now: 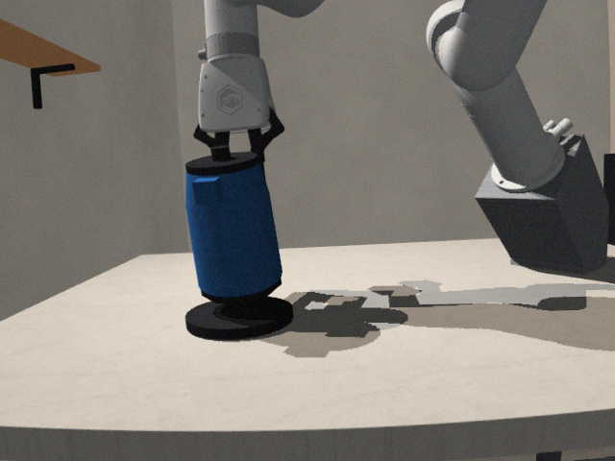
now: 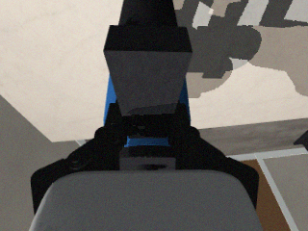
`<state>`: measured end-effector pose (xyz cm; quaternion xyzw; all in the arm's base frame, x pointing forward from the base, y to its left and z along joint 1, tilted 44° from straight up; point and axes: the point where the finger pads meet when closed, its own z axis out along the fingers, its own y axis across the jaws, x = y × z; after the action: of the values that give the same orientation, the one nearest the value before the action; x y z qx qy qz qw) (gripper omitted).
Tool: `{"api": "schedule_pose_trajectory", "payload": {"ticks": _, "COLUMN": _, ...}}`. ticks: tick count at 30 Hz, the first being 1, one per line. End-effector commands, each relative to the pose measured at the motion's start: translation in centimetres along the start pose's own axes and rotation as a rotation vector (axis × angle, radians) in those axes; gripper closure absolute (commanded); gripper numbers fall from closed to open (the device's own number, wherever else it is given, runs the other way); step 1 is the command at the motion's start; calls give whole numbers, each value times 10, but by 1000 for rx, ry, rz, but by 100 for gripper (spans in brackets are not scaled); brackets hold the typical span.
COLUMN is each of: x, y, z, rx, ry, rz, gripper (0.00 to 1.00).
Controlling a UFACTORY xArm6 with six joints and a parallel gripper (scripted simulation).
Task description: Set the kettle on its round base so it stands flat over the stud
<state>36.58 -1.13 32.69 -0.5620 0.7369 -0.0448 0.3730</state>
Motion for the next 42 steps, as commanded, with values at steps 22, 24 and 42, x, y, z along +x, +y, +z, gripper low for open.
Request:
{"api": "schedule_pose_trajectory", "payload": {"ticks": 22, "x": -1, "y": -1, "z": 9, "rx": 3, "ry": 0, "rz": -1, "gripper": 100}}
{"api": "schedule_pose_trajectory", "payload": {"ticks": 24, "x": -1, "y": -1, "z": 9, "rx": 3, "ry": 0, "rz": -1, "gripper": 100}}
{"api": "schedule_pose_trajectory", "payload": {"ticks": 42, "x": -1, "y": -1, "z": 9, "rx": 3, "ry": 0, "rz": -1, "gripper": 100}}
